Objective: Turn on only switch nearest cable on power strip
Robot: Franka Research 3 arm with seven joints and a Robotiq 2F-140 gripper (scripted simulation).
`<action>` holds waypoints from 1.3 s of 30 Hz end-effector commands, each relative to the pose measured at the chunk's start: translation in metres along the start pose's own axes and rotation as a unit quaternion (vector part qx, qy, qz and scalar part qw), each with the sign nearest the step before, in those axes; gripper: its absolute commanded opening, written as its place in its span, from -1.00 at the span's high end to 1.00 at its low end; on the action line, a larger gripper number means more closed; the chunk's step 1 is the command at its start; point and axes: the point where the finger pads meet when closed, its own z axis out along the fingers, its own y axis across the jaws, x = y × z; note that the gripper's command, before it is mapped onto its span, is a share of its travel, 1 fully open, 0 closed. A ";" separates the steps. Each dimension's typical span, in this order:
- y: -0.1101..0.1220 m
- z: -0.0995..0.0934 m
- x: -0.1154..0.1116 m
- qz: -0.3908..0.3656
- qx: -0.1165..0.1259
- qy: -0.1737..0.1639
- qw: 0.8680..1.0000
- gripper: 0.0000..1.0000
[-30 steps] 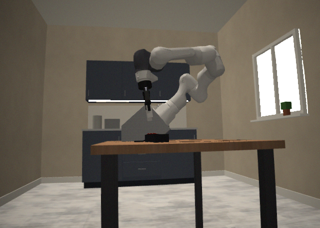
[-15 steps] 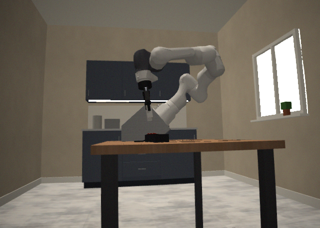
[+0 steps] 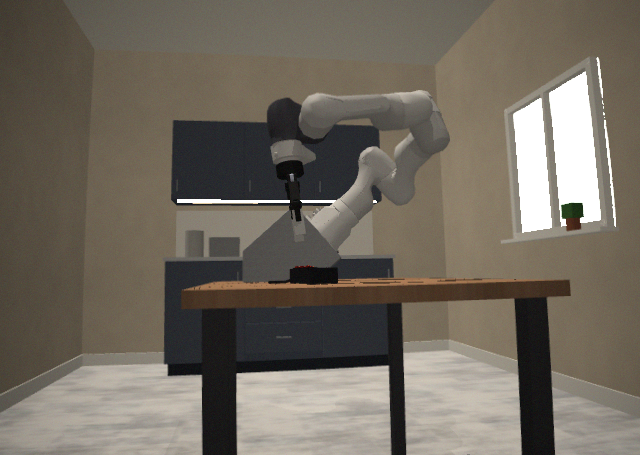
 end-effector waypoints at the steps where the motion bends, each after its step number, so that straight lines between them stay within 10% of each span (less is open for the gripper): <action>1: -0.001 0.001 0.000 0.002 0.003 0.001 1.000 -1.00; 10: 0.001 -0.004 0.001 -0.004 0.002 -0.005 1.000 -1.00; 16: 0.011 -0.047 0.009 -0.046 0.026 -0.063 0.997 -1.00; 39: 0.011 -0.044 0.009 -0.104 0.030 -0.063 0.992 -1.00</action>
